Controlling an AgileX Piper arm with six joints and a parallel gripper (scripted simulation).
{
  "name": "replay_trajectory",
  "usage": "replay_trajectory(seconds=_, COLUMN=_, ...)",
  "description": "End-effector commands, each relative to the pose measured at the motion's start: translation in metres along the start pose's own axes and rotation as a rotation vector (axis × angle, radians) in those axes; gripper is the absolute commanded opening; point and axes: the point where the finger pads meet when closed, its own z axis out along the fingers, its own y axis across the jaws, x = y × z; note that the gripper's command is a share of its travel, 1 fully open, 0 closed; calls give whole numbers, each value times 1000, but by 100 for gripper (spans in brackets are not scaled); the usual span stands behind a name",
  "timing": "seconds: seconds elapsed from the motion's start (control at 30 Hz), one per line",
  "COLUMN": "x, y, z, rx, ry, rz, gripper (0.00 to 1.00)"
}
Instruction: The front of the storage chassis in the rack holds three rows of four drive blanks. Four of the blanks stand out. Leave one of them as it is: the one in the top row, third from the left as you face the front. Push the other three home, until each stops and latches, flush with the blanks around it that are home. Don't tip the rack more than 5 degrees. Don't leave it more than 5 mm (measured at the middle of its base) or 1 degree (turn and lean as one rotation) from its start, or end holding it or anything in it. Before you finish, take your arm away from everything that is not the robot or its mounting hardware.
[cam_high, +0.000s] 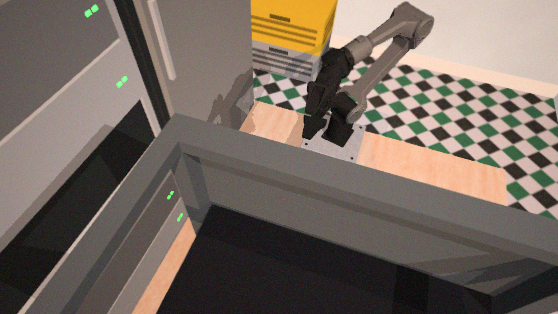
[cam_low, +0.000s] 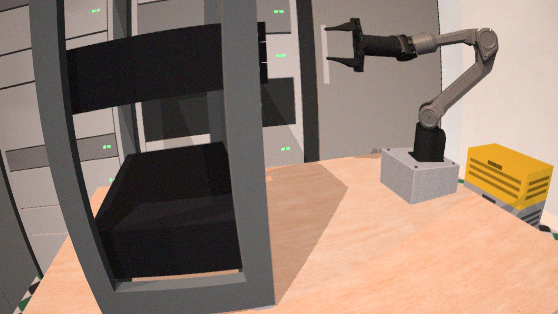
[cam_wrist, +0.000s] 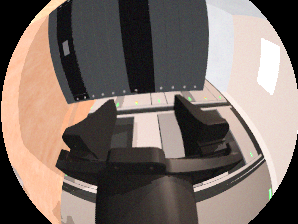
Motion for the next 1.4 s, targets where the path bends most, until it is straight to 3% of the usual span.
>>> replay_trajectory(seconds=0.0, x=-4, y=1, z=-1, rx=-1, ry=-12, rz=-5, gripper=100)
replay_trajectory(seconds=1.07, x=-12, y=3, z=-3, rx=-6, ry=-44, rz=-18, gripper=100)
replay_trajectory(seconds=1.37, x=-3, y=5, z=25, rx=-6, ry=-44, rz=-18, gripper=100)
